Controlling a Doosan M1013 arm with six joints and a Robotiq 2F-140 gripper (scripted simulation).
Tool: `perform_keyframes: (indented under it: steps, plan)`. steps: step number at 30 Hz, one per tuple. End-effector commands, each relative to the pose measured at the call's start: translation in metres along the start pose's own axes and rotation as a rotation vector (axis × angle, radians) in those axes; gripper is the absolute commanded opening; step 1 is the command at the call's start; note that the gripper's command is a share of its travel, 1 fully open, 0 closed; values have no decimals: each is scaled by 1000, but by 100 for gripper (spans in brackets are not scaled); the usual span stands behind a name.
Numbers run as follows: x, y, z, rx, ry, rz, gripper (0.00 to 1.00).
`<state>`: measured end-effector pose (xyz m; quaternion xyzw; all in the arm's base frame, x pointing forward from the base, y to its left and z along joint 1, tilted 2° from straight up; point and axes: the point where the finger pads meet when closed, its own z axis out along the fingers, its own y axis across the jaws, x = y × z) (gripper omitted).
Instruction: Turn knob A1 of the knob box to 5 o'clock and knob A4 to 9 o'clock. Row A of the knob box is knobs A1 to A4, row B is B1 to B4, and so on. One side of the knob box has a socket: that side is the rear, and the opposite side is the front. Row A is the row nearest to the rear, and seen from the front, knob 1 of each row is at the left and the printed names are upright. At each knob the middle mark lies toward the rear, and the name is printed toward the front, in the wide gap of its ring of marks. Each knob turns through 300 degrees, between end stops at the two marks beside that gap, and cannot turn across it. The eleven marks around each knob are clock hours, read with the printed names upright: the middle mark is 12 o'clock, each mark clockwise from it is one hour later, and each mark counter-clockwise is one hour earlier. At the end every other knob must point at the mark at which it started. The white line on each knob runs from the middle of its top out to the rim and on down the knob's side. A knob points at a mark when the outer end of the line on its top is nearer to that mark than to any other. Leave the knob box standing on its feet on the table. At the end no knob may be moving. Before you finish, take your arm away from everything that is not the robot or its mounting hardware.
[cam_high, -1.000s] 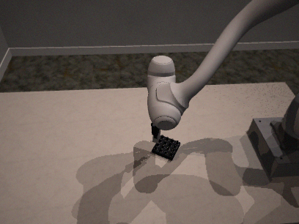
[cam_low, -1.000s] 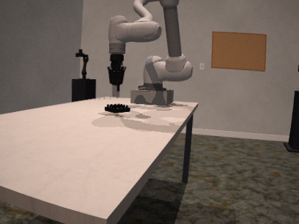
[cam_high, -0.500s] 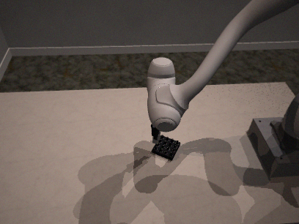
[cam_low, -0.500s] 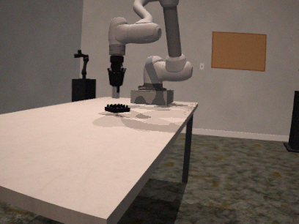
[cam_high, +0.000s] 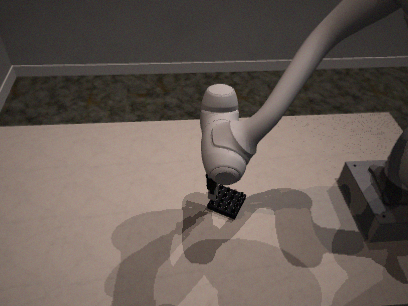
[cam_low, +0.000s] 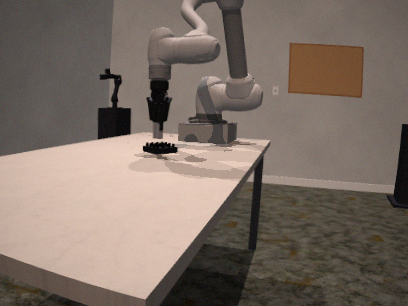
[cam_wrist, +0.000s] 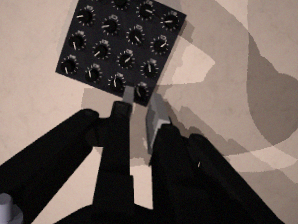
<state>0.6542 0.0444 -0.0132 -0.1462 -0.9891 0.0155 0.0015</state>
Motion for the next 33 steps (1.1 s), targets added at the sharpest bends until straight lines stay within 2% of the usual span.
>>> perform_keyframes:
  steps: [1, 14, 33]
  plan:
    - [0, 0, 3, 0, 0, 0, 12]
    - [0, 0, 16, 0, 0, 0, 12]
    - [0, 0, 19, 0, 0, 0, 12]
